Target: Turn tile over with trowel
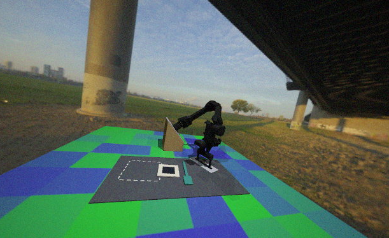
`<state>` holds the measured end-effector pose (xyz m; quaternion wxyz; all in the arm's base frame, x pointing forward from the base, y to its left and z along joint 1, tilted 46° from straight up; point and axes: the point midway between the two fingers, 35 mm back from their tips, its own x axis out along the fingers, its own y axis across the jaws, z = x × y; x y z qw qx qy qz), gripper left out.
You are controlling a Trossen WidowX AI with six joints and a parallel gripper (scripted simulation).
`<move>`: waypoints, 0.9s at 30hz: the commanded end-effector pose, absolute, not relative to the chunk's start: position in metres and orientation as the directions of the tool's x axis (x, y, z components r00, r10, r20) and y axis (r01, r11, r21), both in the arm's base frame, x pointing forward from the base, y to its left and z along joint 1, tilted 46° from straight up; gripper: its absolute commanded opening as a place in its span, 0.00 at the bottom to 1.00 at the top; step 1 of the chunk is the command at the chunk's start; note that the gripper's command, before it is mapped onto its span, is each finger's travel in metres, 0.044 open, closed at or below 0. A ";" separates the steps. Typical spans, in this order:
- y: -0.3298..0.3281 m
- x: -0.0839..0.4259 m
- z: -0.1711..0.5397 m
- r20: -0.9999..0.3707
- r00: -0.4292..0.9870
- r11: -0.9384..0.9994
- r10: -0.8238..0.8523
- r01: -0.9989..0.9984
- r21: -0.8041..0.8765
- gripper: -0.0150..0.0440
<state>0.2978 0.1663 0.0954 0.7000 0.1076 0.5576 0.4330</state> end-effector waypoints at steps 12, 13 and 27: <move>0.166 0.298 0.095 -0.688 0.004 0.600 0.726 -0.492 0.631 0.71; 0.166 0.298 0.095 -0.688 0.004 0.600 0.726 -0.492 0.631 0.71; 0.134 0.298 0.126 -0.689 0.004 0.602 0.724 -0.491 0.630 0.71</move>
